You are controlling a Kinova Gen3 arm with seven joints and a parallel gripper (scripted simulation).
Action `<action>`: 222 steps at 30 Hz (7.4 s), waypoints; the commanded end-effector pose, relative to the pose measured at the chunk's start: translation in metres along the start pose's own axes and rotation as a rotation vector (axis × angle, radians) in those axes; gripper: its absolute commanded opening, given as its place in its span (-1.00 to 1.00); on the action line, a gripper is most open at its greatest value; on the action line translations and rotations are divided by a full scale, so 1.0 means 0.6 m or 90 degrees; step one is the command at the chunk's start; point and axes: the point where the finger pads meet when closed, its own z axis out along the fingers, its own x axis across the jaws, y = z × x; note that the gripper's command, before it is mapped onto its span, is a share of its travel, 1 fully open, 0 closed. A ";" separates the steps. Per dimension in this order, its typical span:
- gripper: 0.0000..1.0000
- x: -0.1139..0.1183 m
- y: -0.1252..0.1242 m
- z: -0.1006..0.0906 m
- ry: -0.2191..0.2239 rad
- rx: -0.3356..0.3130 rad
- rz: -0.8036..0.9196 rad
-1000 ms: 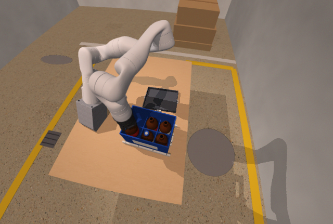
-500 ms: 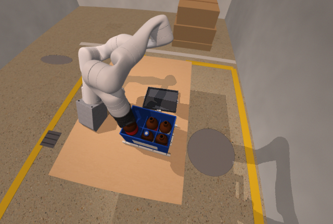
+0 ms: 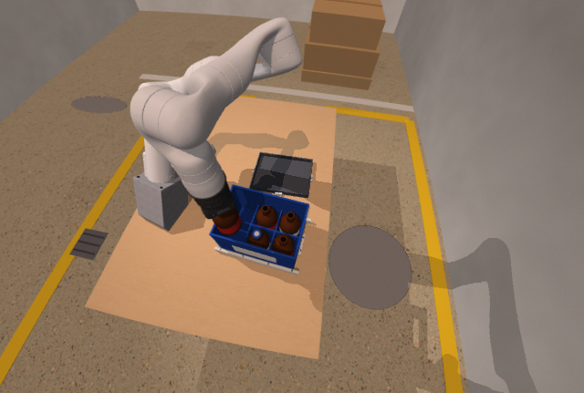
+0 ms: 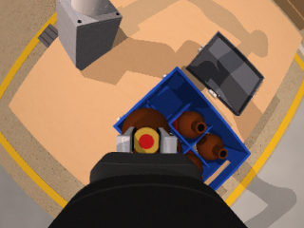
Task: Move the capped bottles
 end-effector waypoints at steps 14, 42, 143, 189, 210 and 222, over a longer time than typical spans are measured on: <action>-1.00 0.028 -0.001 -0.035 0.002 -0.006 -0.001; -1.00 0.130 -0.015 -0.039 0.003 -0.008 -0.002; -1.00 0.294 -0.217 -0.035 0.003 -0.007 -0.002; -1.00 0.366 -0.308 -0.034 0.004 -0.008 0.000; -1.00 0.400 -0.353 -0.032 0.003 -0.007 -0.002; -1.00 0.402 -0.355 -0.033 0.004 -0.008 0.000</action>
